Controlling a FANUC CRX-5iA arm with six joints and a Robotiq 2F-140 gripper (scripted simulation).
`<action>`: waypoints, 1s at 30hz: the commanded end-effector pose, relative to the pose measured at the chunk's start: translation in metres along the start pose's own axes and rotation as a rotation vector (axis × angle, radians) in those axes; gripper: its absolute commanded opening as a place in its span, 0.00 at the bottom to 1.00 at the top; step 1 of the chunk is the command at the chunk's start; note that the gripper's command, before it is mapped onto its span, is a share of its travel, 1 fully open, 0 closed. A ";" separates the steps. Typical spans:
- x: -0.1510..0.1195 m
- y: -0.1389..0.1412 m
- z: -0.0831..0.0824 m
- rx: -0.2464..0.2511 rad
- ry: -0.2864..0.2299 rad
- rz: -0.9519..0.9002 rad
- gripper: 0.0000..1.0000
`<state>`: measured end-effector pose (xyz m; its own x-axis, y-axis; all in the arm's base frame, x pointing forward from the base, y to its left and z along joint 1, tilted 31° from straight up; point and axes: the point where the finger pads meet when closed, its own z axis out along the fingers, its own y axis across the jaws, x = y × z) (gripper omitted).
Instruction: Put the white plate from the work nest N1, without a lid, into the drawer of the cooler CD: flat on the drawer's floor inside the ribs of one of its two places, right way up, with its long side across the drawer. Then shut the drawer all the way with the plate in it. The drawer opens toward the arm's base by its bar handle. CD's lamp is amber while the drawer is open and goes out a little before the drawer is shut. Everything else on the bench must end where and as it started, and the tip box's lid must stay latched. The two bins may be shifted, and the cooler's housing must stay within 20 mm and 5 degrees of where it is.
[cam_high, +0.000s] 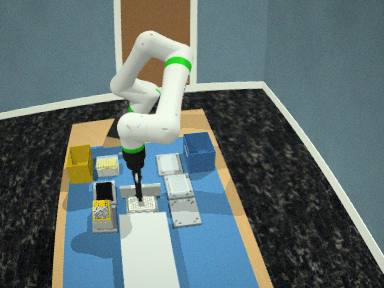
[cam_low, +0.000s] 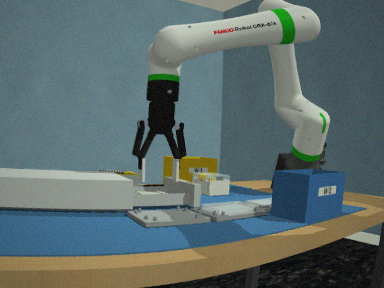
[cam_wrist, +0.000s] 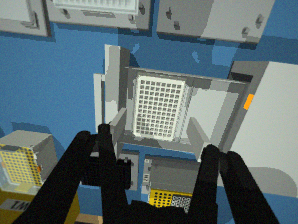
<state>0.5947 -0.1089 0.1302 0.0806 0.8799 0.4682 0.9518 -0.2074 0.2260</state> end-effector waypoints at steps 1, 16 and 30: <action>0.000 0.000 -0.002 0.000 0.000 0.000 0.66; 0.000 0.000 -0.020 0.000 0.000 0.000 0.66; 0.000 0.000 -0.038 0.000 0.000 0.000 0.66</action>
<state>0.5842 -0.1240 0.1605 0.0806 0.8799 0.4683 0.9518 -0.2075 0.2259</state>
